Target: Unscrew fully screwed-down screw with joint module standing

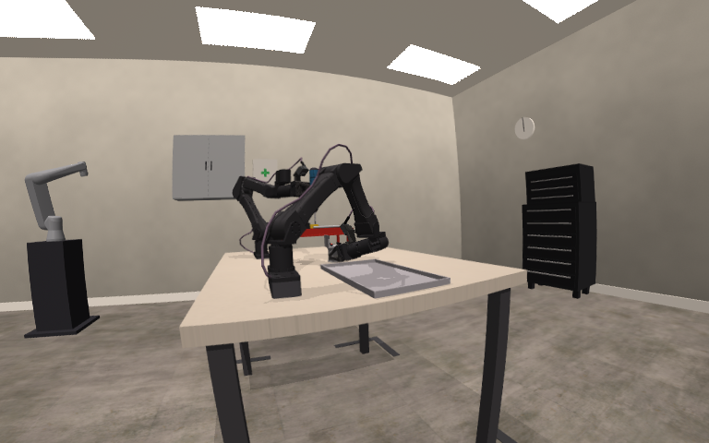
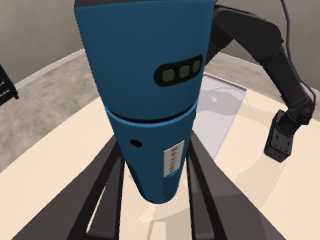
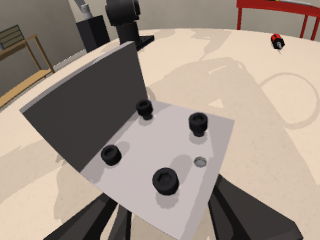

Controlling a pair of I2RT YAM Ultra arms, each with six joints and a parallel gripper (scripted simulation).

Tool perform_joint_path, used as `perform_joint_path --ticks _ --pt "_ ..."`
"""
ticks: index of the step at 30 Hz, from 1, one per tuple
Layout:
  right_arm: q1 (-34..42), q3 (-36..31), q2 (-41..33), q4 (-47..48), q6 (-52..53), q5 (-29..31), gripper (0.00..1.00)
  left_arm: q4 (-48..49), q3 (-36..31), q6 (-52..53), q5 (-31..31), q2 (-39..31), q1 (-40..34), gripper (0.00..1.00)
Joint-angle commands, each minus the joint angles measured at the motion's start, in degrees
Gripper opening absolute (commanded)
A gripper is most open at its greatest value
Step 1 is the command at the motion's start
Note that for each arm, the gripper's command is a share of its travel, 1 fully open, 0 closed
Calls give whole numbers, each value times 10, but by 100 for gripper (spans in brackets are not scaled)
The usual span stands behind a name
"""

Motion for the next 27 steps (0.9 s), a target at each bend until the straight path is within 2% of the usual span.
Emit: perform_joint_path --ticks 1,27 --pt "4 16 -1 -8 -5 -17 59 54 24 -6 3 -10 2 42" --pt "4 16 -1 -8 -5 -17 59 89 45 -6 4 55 3 42"
